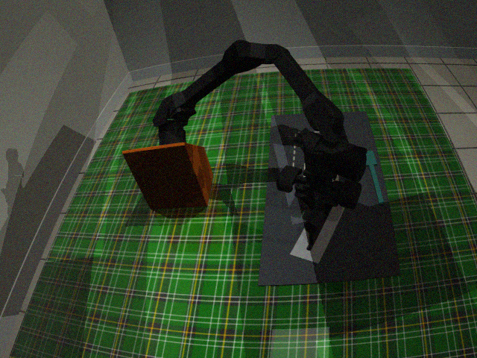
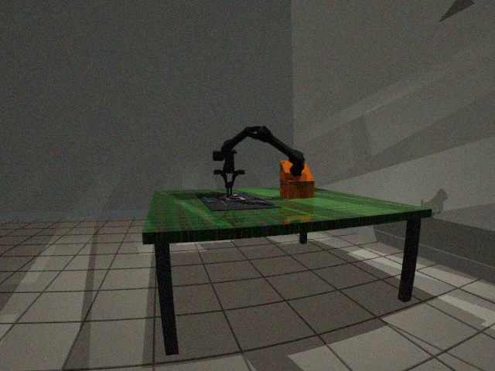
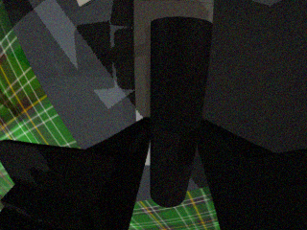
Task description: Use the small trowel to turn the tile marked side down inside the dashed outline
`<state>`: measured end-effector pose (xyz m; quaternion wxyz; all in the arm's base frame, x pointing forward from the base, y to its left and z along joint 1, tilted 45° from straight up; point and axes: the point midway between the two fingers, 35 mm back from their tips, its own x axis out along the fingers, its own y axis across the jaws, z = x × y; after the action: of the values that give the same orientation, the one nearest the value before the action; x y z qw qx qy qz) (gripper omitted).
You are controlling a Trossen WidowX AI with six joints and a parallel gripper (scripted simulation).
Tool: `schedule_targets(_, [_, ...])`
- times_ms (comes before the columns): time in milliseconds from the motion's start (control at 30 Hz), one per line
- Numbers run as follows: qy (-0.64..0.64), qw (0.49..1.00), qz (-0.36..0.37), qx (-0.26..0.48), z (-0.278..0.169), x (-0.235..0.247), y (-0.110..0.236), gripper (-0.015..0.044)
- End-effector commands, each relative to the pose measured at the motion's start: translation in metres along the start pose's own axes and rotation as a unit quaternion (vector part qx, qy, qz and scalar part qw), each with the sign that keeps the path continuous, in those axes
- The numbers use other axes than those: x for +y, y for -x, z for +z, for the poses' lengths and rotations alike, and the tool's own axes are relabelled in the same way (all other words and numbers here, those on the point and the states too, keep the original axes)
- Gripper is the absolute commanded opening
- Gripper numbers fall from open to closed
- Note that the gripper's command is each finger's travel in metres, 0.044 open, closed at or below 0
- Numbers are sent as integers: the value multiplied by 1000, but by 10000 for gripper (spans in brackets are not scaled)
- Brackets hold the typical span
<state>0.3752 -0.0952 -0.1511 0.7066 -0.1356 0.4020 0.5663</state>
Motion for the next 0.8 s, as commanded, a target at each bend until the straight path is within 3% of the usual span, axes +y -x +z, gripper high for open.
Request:
schedule_targets(0, [7, 1000, 0, -1, 1, 0, 0, 209])
schedule_targets(100, [7, 1000, 0, -1, 1, 0, 0, 270])
schedule_targets(767, [7, 1000, 0, -1, 0, 0, 10, 270])
